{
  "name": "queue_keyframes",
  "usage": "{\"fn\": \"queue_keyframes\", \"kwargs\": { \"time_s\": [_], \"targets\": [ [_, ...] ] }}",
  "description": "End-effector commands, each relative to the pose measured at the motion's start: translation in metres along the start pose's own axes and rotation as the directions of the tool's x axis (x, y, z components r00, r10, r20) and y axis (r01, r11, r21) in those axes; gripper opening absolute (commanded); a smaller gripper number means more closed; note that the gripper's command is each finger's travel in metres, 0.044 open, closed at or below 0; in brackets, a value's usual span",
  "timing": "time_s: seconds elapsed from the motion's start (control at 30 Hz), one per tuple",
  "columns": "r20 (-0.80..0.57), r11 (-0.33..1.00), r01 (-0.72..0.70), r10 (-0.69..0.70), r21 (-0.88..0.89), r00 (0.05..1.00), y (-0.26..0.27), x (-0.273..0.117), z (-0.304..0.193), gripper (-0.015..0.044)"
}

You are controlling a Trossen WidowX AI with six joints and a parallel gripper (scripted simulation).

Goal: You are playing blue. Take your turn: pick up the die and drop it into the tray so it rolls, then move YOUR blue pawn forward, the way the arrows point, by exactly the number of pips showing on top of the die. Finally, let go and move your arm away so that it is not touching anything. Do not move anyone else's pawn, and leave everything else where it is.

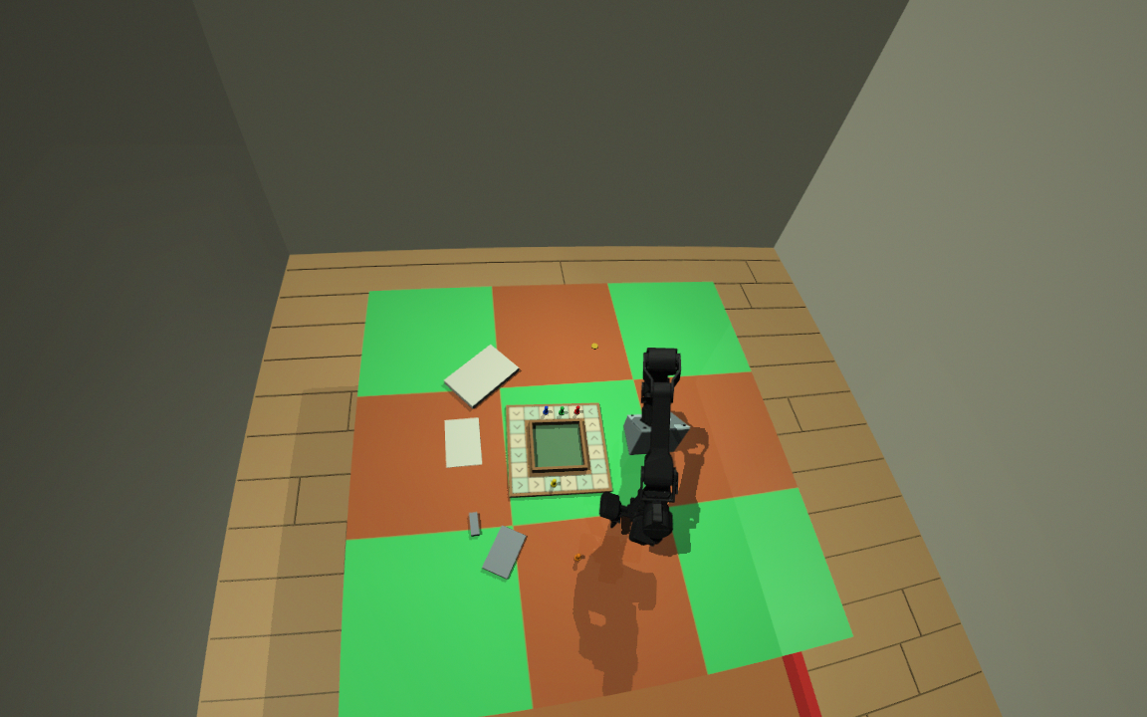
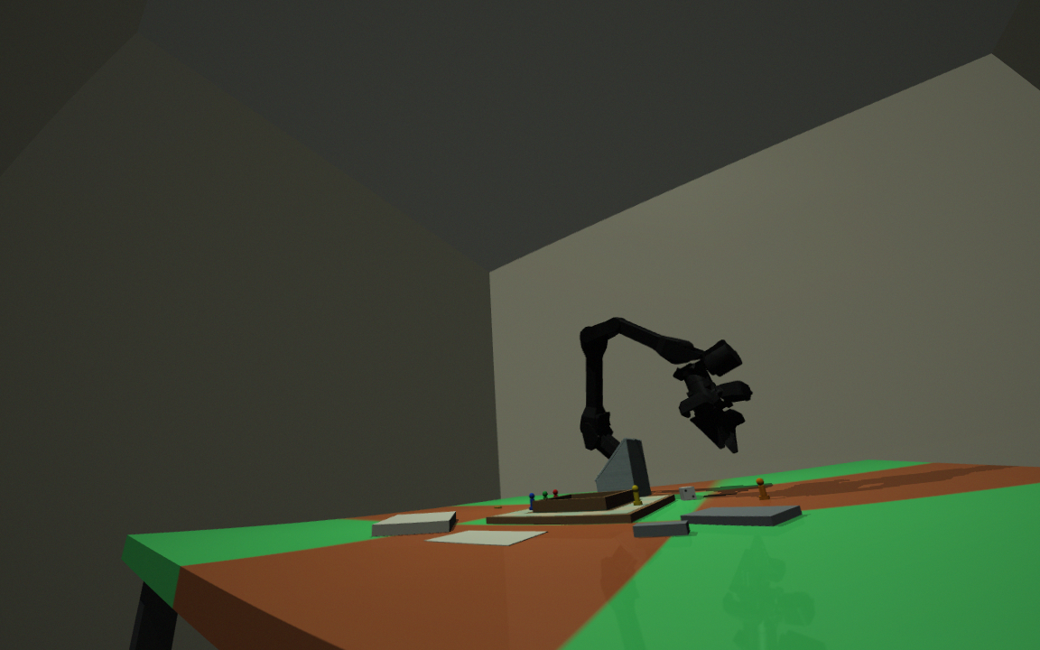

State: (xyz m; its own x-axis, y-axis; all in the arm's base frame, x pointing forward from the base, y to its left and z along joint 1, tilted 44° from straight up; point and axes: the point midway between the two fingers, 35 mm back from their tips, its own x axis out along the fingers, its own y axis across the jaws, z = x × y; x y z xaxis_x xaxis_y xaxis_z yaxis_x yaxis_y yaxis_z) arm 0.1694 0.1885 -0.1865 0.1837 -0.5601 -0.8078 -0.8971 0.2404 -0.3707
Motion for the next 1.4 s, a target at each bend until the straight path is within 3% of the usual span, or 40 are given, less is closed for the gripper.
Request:
{"fn": "queue_keyframes", "kwargs": {
  "time_s": [0.0,0.13,0.47,1.37],
  "targets": [
    [-0.176,0.847,-0.028,0.142,0.531,0.974,-0.024,0.012,-0.069,0.0275],
    [-0.237,0.720,0.021,0.201,0.694,0.950,-0.029,0.015,-0.095,0.0275],
    [-0.237,0.720,0.021,0.201,0.693,0.950,-0.029,0.014,-0.096,0.0275],
    [-0.238,0.720,0.023,0.200,0.694,0.950,-0.020,0.058,-0.108,0.0275]
  ]
}}
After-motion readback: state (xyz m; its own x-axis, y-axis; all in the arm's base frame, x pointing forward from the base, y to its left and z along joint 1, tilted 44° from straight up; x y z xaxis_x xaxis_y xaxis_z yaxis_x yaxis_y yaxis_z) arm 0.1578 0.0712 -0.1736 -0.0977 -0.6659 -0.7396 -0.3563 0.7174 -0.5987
